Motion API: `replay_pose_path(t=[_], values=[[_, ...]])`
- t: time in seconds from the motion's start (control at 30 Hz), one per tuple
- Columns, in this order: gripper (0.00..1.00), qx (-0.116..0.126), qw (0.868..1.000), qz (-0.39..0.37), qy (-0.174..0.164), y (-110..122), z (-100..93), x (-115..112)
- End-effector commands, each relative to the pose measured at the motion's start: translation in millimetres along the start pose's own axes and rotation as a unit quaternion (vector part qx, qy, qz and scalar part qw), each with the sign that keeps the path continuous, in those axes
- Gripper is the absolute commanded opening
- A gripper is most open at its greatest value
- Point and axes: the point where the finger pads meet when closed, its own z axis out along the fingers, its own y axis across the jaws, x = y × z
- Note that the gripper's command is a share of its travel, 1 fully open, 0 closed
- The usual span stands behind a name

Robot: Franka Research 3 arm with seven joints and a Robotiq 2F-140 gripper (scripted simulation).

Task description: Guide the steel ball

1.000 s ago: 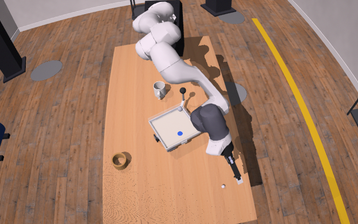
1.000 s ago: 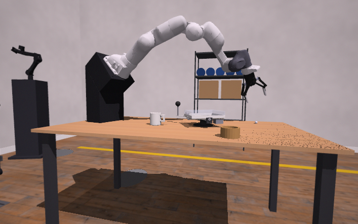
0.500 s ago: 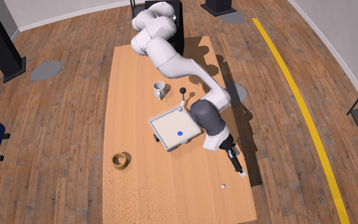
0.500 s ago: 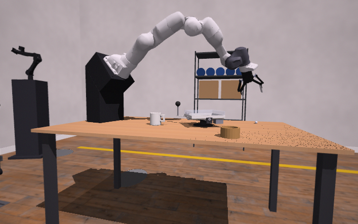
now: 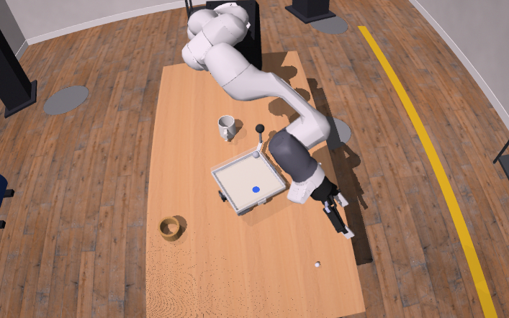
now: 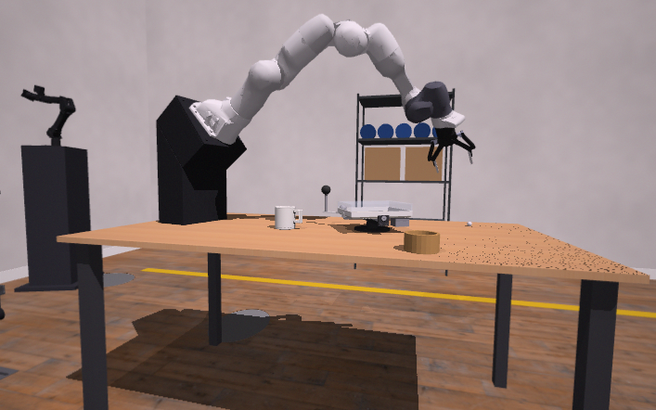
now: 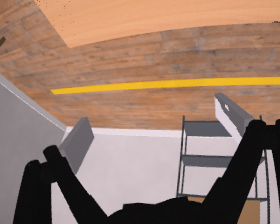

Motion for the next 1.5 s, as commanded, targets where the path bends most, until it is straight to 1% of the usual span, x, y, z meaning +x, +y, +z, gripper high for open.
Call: replay_pose_path(t=[0.0, 0.1, 0.13, 0.33, 0.37, 0.57, 0.6, 0.83, 0.87, 1.23, 1.27, 1.47], values=[[1.00, 0.008, 1.000, -0.011, -0.019, -1, -6.5, -7], [1.00, 0.008, 1.000, -0.011, -0.019, -1, -6.5, -7], [1.00, 0.007, 0.999, 0.012, -0.034, 13, -16.0, -19], [1.00, 0.007, 0.999, 0.012, -0.034, 13, -16.0, -19], [1.00, 0.005, 0.998, 0.033, -0.043, 30, -25.2, -29], [1.00, 0.005, 0.998, 0.033, -0.043, 30, -25.2, -29], [1.00, 0.002, 0.997, 0.053, -0.048, 50, -33.9, -36], [1.00, 0.002, 0.997, 0.053, -0.048, 50, -33.9, -36], [1.00, -0.002, 0.996, 0.071, -0.049, 73, -42.1, -41], [1.00, -0.002, 0.996, 0.071, -0.049, 73, -42.1, -41], [1.00, -0.007, 0.995, 0.087, -0.044, 98, -49.9, -42], [1.00, -0.007, 0.995, 0.087, -0.044, 98, -49.9, -42]])
